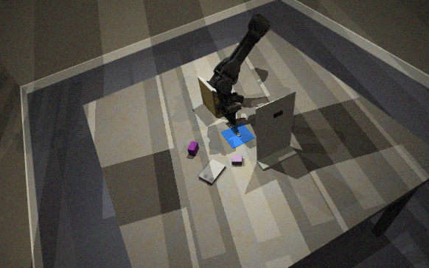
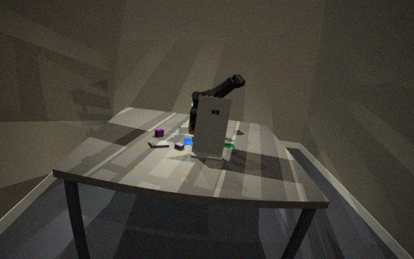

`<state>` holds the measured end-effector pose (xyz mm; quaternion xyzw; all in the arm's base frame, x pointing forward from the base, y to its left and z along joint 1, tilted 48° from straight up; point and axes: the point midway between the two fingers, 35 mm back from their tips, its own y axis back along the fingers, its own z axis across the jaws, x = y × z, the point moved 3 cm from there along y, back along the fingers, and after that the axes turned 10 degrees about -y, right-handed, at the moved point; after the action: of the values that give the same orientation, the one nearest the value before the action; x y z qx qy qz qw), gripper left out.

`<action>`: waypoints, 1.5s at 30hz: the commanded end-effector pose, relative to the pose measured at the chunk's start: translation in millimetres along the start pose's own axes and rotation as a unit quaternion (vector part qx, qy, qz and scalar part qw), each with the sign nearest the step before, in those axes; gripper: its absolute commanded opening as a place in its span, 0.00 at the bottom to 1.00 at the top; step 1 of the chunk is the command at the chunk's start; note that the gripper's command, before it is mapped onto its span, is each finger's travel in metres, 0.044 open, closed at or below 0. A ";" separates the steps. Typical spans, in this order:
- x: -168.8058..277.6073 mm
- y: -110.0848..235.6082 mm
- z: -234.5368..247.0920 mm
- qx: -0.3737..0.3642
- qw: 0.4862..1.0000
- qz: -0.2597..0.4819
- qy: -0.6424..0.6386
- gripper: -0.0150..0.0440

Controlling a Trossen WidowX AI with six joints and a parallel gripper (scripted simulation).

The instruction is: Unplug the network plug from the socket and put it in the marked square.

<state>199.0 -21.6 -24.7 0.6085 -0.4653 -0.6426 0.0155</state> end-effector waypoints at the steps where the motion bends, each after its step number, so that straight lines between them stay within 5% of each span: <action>1: -1.0 3.5 -3.5 0.002 1.000 -0.003 0.004 0.52; 45: -9.3 36.7 -13.4 0.003 1.000 -0.008 -0.002 0.52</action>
<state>191.7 -44.7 7.8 0.6115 -0.4621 -0.6422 0.0073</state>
